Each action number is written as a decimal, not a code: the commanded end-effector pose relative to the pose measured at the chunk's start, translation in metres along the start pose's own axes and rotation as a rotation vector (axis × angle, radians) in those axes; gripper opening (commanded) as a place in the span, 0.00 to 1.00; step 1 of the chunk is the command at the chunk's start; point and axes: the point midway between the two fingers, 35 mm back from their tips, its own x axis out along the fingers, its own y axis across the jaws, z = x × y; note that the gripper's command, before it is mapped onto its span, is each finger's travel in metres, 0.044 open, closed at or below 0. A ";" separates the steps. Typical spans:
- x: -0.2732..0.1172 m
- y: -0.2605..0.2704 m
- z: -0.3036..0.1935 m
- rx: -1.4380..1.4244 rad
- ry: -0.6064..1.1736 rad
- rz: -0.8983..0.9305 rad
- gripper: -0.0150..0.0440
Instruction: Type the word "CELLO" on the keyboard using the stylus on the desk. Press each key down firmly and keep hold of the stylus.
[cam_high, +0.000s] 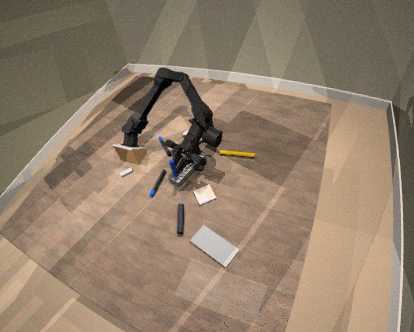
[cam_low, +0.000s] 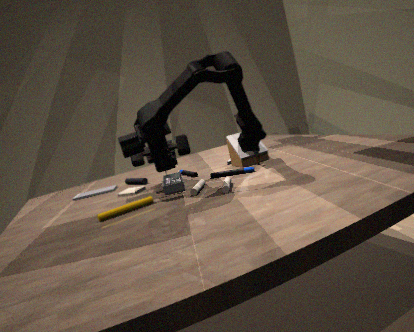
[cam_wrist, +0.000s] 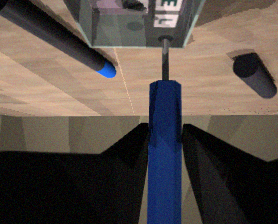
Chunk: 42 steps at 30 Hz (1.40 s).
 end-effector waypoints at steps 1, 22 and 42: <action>0.001 0.000 0.003 0.003 -0.005 0.000 0.39; 0.005 0.000 0.009 0.003 -0.005 0.000 0.39; 0.007 0.000 0.012 0.003 -0.005 0.000 0.39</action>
